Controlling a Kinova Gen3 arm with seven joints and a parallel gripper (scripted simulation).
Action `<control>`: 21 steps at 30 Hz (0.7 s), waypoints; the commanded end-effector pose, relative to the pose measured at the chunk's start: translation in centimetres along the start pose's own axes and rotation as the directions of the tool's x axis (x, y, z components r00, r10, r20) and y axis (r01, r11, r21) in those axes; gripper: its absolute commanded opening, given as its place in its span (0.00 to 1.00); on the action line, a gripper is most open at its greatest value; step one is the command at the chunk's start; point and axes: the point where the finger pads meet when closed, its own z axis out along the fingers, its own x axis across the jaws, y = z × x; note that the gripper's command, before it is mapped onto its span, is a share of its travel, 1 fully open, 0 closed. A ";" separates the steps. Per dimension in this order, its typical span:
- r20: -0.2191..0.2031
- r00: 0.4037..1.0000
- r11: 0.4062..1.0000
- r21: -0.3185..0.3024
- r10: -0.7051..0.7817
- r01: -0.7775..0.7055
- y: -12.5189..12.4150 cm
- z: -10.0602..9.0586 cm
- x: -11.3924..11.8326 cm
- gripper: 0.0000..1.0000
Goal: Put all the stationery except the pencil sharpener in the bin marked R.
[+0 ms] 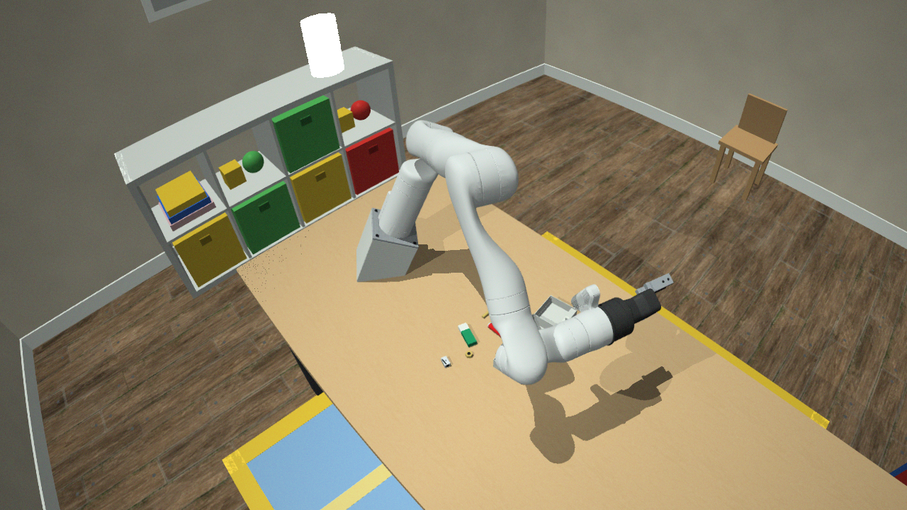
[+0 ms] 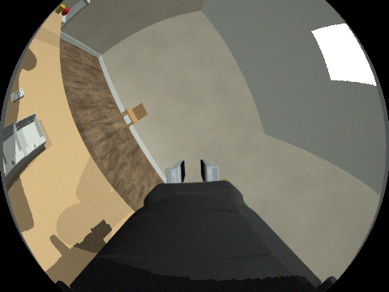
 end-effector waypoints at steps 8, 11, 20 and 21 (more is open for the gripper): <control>-0.006 1.000 1.000 0.007 0.006 -0.006 3.2 0.3 -7.0 0.31; -0.001 1.000 1.000 0.004 0.006 -0.006 4.0 0.3 -8.6 0.31; 0.236 0.970 0.998 -0.012 -0.051 0.055 0.9 0.8 -11.0 0.31; 0.267 0.962 0.998 -0.013 -0.059 0.065 0.5 0.8 -11.4 0.31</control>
